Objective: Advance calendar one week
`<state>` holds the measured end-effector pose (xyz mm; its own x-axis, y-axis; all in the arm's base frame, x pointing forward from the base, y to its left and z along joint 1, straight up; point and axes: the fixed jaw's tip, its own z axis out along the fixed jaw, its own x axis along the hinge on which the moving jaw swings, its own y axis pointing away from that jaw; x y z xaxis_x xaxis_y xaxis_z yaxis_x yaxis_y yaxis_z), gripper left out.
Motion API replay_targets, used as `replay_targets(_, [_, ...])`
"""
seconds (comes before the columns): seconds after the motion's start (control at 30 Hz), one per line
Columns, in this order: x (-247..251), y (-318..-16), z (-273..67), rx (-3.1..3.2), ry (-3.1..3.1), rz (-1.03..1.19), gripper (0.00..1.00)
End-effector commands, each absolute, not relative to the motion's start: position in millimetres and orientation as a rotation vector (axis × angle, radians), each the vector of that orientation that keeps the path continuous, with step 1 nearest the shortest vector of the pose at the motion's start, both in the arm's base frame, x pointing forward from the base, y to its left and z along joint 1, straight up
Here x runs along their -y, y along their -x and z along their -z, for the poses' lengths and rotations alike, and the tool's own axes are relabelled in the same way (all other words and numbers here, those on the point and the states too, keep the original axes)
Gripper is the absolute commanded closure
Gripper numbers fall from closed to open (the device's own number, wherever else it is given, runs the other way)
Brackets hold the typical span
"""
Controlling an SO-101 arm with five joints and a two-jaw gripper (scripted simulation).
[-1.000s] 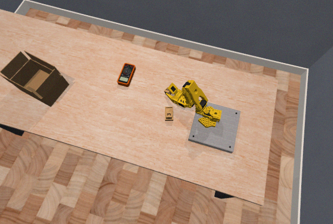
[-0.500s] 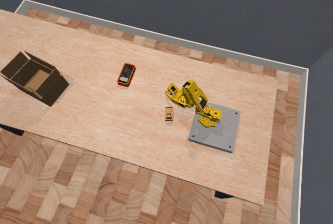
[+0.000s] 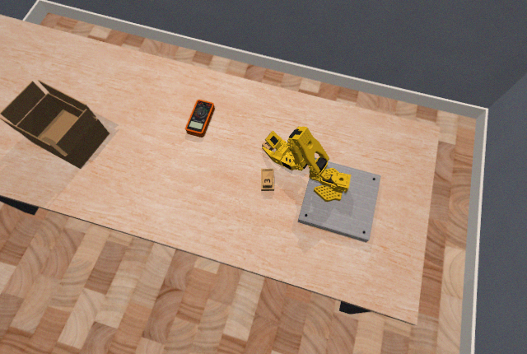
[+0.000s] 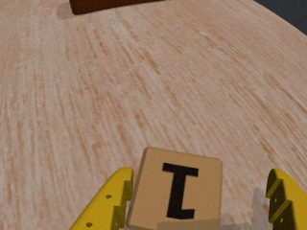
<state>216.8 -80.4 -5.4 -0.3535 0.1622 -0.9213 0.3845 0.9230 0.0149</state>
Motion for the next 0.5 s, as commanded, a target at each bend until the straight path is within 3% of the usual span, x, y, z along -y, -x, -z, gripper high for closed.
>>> replay_targets(0.0, [81.9, -216.5, 5.7, -1.934, -0.395, 0.253, 0.64])
replay_targets(0.27, [81.2, -215.4, 4.8, -1.925, -0.435, 0.225, 0.64])
replay_targets(0.47, [77.2, -208.4, -0.9, -1.859, -0.687, 0.044, 0.64])
